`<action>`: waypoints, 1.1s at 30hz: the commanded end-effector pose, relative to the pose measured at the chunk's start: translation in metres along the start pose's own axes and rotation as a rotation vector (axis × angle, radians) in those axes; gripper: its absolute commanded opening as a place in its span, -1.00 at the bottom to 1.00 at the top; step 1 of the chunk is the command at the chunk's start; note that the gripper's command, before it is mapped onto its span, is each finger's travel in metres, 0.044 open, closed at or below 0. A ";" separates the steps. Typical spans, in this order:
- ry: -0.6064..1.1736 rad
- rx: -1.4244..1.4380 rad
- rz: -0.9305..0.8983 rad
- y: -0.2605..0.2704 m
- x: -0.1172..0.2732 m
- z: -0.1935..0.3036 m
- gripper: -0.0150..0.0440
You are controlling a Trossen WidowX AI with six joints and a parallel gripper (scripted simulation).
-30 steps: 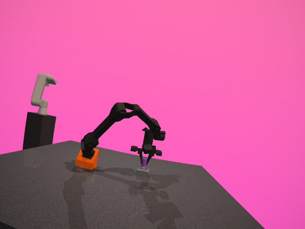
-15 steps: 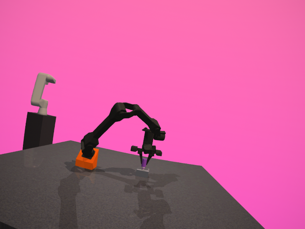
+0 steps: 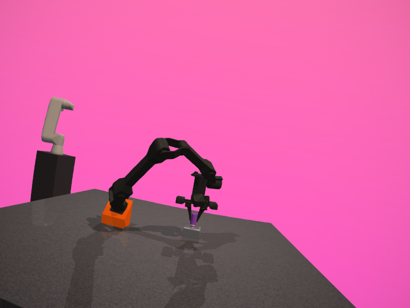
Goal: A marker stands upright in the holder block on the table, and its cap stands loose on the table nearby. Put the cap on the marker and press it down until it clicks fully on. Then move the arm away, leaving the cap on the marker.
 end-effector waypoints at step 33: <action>0.000 0.000 0.000 0.000 0.000 0.000 0.22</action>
Point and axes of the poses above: the point midway between the two fingers, 35 mm back from their tips, its own x axis back along the fingers, its own y axis across the jaws, z = x × y, the point moved 6 cm from there along x, back along the fingers, and after that the axes turned 11 degrees about -x, right-handed, at the moved point
